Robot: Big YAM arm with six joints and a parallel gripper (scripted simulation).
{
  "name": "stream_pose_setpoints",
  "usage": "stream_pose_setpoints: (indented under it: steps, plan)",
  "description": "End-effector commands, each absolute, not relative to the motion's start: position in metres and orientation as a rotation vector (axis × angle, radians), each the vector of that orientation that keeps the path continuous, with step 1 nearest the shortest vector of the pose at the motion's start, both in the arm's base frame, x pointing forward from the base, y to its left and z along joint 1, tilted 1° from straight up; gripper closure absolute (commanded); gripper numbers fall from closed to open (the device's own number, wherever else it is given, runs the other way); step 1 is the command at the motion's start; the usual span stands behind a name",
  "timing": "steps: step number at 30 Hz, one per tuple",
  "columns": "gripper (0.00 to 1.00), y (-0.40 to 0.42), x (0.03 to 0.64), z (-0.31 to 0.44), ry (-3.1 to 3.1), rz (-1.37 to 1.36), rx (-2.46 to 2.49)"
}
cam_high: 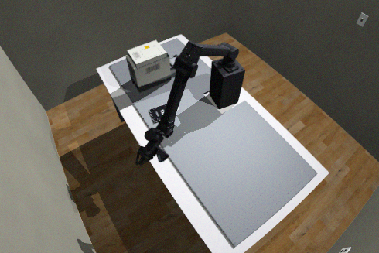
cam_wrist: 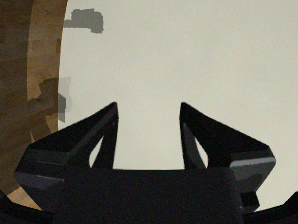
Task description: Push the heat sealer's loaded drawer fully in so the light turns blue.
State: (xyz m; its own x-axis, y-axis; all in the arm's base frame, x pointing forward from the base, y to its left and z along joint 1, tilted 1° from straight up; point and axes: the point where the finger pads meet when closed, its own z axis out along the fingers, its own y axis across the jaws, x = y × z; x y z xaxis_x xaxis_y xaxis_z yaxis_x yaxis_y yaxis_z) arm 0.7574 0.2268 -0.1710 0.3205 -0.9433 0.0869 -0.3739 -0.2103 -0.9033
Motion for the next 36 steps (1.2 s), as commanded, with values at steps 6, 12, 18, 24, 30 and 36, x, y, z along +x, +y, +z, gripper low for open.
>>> stream_pose_setpoints:
  steps: [6,12,18,24,30,36]
  plan:
    - [0.55,0.192,0.786,-0.123,1.177,-0.902,-1.694]
    - [0.55,0.174,0.795,-0.118,1.226,-0.891,-1.661]
    - [0.55,0.185,0.794,-0.114,1.197,-0.884,-1.661]
    - [0.55,0.157,0.802,-0.111,1.335,-0.879,-1.607]
    - [0.55,0.134,0.803,-0.111,1.372,-0.864,-1.599]
    - [0.55,0.118,0.806,-0.107,1.358,-0.876,-1.607]
